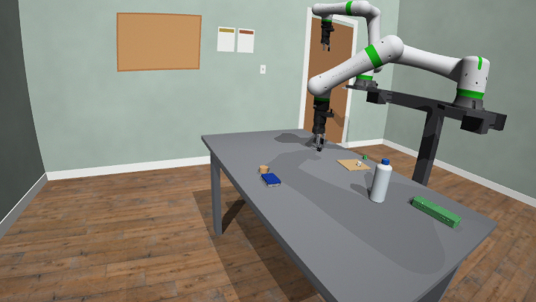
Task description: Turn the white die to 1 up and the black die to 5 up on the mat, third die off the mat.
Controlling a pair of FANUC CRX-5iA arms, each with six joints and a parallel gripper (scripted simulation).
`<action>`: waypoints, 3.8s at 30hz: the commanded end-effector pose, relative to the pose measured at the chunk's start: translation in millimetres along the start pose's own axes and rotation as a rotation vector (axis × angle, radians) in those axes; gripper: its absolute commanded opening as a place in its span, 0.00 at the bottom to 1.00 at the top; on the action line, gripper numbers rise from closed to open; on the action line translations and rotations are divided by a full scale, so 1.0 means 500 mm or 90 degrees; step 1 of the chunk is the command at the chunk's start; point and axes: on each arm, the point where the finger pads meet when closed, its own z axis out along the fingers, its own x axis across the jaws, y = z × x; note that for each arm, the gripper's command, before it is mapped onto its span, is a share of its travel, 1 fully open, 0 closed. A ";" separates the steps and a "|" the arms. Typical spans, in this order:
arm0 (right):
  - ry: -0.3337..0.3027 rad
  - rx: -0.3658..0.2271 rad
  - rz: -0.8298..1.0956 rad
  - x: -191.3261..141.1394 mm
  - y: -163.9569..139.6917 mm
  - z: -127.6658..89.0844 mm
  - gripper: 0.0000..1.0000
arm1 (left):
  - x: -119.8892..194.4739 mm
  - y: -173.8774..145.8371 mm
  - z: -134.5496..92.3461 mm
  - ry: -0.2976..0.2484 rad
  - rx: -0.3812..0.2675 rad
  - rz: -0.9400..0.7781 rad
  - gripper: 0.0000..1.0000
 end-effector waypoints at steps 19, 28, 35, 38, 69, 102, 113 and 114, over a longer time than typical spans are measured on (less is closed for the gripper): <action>0.000 -0.001 0.000 0.000 0.000 -0.002 1.00 | 0.001 0.003 0.023 0.000 -0.001 0.000 0.70; 0.000 -0.001 0.000 0.000 0.000 -0.002 1.00 | 0.001 0.003 0.023 0.000 -0.001 0.000 0.70; 0.000 -0.001 0.000 0.000 0.000 -0.002 1.00 | 0.002 0.004 0.023 0.000 -0.001 0.000 0.70; 0.000 -0.001 0.000 0.000 0.000 -0.002 1.00 | 0.002 0.004 0.023 0.000 -0.001 0.000 0.70; 0.000 -0.001 0.000 0.000 0.000 -0.002 1.00 | 0.002 0.005 0.047 0.000 -0.001 0.000 0.70; 0.000 -0.001 0.000 0.000 0.000 -0.002 1.00 | 0.002 0.005 0.071 0.000 -0.001 0.000 0.70; 0.000 -0.001 0.000 0.000 0.000 -0.002 1.00 | 0.002 0.005 0.071 0.000 -0.001 0.000 0.40; 0.000 -0.001 0.000 0.000 0.000 -0.002 1.00 | 0.002 0.005 0.071 0.000 -0.001 0.000 0.40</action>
